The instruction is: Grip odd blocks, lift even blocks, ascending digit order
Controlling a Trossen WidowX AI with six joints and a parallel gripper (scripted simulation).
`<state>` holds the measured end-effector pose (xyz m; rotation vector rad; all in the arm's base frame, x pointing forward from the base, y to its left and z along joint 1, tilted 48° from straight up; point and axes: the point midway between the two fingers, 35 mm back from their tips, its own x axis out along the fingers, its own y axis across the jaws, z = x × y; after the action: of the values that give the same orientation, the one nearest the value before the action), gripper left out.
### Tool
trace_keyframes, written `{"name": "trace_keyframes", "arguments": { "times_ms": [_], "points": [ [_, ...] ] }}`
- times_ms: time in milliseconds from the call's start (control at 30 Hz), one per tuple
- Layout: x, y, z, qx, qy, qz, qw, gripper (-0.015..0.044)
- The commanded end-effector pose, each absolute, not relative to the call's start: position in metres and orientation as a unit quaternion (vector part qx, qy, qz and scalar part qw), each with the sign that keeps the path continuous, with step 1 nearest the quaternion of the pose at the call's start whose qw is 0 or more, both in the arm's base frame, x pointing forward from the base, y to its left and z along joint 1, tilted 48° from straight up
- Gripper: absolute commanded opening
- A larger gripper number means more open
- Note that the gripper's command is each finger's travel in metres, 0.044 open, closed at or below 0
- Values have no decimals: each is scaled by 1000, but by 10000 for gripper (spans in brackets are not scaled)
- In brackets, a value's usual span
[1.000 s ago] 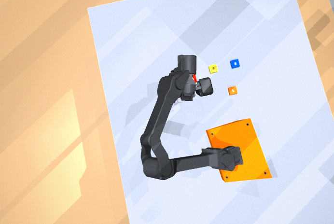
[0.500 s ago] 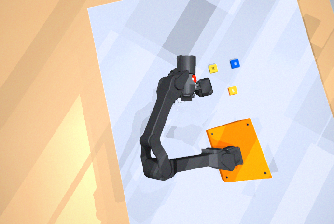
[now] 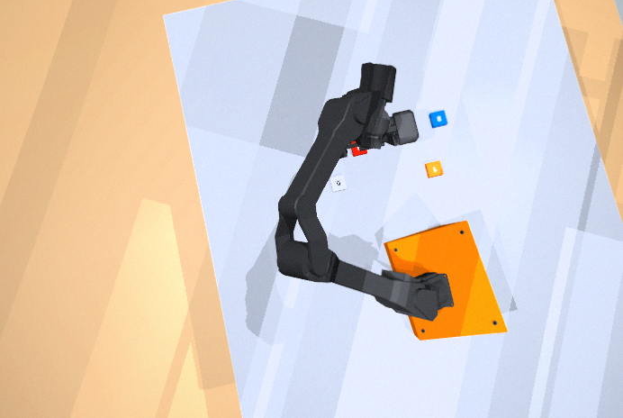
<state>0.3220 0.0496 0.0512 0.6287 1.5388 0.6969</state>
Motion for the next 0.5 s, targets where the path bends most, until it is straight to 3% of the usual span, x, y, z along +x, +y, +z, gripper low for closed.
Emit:
{"name": "trace_keyframes", "arguments": {
  "times_ms": [0,467],
  "points": [
    [324,49,49,270,670,304,621,400],
    [325,47,48,270,670,304,621,400]
  ]
}}
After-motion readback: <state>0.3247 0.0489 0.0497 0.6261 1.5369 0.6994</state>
